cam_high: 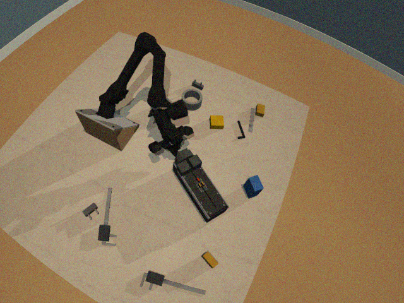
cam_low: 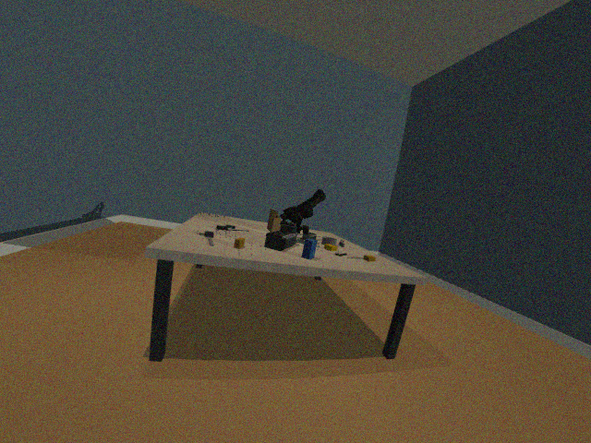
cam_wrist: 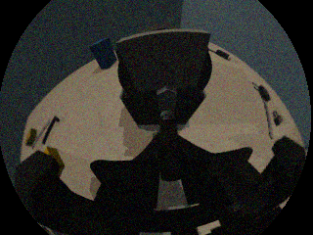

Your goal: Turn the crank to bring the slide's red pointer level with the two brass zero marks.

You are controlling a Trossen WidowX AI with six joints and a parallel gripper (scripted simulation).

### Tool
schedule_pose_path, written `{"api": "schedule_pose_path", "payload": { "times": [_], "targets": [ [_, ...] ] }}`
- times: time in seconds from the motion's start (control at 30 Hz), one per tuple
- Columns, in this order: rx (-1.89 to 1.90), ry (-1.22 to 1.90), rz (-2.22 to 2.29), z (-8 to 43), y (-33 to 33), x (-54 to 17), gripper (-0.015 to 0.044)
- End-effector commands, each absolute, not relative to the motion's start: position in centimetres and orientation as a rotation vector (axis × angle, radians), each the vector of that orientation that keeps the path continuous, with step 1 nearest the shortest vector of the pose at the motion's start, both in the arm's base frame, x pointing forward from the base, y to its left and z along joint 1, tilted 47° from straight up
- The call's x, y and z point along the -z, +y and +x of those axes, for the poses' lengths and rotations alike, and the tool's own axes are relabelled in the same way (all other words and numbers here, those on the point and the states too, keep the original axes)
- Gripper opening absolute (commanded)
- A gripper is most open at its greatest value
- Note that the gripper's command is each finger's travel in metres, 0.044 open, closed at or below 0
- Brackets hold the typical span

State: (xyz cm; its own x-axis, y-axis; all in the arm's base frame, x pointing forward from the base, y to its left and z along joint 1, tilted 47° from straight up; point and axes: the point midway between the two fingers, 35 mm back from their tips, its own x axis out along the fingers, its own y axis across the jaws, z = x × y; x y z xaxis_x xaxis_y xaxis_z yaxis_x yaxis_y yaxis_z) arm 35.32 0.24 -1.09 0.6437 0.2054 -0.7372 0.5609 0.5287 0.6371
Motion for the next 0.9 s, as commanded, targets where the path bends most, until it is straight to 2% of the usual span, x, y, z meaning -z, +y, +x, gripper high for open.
{"api": "schedule_pose_path", "payload": {
  "times": [0.0,0.87],
  "targets": [
    [0.274,0.888,1.02,34.77,-0.3,1.6,0.0],
    [0.274,0.888,1.02,34.6,-0.56,1.65,0.0]
  ]
}}
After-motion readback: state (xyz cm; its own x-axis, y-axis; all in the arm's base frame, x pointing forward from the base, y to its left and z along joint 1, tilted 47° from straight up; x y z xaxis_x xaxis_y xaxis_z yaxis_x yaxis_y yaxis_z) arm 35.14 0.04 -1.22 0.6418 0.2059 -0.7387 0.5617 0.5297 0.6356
